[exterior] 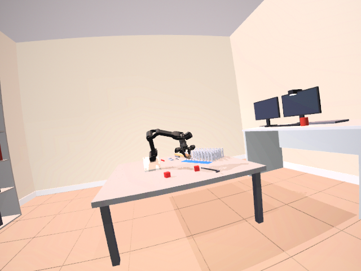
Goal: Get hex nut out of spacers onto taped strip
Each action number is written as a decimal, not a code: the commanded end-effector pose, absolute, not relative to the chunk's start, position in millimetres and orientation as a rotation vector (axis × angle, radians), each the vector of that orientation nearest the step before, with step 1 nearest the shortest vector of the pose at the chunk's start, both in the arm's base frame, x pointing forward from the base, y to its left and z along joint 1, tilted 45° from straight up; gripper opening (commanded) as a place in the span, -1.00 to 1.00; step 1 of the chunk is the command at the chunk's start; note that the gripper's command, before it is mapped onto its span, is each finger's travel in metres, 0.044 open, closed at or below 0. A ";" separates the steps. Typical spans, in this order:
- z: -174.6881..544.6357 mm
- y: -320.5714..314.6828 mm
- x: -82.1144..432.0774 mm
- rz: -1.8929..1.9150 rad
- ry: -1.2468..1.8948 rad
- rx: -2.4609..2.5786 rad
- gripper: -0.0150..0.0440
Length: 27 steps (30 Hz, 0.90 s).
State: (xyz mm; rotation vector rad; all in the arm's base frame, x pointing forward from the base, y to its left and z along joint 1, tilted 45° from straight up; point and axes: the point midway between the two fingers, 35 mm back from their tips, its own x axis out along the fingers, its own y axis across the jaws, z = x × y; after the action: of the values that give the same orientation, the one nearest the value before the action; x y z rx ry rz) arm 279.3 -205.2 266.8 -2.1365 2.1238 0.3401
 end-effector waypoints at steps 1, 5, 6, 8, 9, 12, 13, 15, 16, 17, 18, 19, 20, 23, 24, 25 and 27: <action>263.2 -206.1 280.3 0.350 2.119 -2.141 -0.49; 261.2 -207.9 280.6 0.351 2.118 -2.140 -0.49; 260.7 -208.4 280.7 0.351 2.118 -2.140 -0.49; 259.7 -209.3 280.8 0.351 2.118 -2.139 -0.49; 259.2 -209.7 280.9 0.351 2.118 -2.139 -0.49; 257.7 -211.1 281.1 0.352 2.117 -2.138 -0.49; 257.2 -211.5 281.2 0.352 2.117 -2.138 -0.49; 256.2 -212.5 281.3 0.352 2.117 -2.138 -0.49; 255.7 -212.9 281.4 0.352 2.116 -2.138 -0.49; 255.3 -213.4 281.4 0.353 2.116 -2.137 -0.49; 254.8 -213.8 281.5 0.353 2.116 -2.137 -0.49; 254.3 -214.3 281.6 0.353 2.116 -2.137 -0.49; 253.8 -214.7 281.6 0.353 2.116 -2.137 -0.49; 252.4 -216.1 281.8 0.353 2.115 -2.136 -0.49; 251.9 -216.6 281.8 0.353 2.115 -2.136 -0.49; 251.4 -217.0 281.9 0.354 2.115 -2.136 -0.49; 250.4 -217.9 281.9 0.354 2.115 -2.136 -0.49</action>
State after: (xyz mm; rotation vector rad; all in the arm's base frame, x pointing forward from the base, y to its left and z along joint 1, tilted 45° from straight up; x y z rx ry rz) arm 281.2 -217.6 253.4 -2.1303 2.1198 0.3450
